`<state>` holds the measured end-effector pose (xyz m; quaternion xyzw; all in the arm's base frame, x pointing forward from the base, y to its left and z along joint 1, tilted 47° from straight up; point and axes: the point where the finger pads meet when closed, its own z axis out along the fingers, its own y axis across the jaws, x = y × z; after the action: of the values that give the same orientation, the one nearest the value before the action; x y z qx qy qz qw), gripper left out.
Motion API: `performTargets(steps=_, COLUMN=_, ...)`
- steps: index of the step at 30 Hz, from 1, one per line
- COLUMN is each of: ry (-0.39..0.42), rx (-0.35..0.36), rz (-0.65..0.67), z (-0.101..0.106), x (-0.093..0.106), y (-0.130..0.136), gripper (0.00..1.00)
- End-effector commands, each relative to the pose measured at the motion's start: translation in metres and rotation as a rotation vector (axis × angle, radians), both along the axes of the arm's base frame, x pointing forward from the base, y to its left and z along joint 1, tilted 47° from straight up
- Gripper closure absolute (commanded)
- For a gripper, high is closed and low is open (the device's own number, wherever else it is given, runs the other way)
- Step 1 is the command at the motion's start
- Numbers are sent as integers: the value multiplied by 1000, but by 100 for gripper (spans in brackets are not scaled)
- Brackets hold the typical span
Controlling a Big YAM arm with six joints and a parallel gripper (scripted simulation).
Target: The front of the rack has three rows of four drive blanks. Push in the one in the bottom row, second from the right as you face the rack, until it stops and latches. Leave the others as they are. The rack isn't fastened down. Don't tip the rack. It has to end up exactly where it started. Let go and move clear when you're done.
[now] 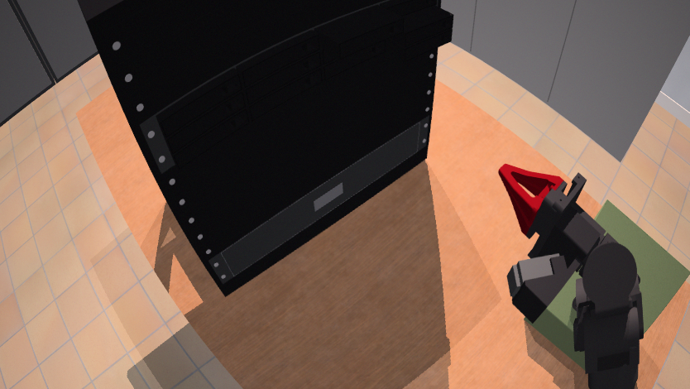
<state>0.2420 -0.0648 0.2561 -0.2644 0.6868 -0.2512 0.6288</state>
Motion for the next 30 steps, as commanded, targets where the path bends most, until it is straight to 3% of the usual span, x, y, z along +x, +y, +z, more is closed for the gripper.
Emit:
performTargets(steps=1, ry=-28, rx=-41, rz=-8, z=21, x=-8, y=0, gripper=100)
performTargets(steps=30, ry=-25, rx=-36, rz=-6, z=20, x=-9, y=-1, gripper=100)
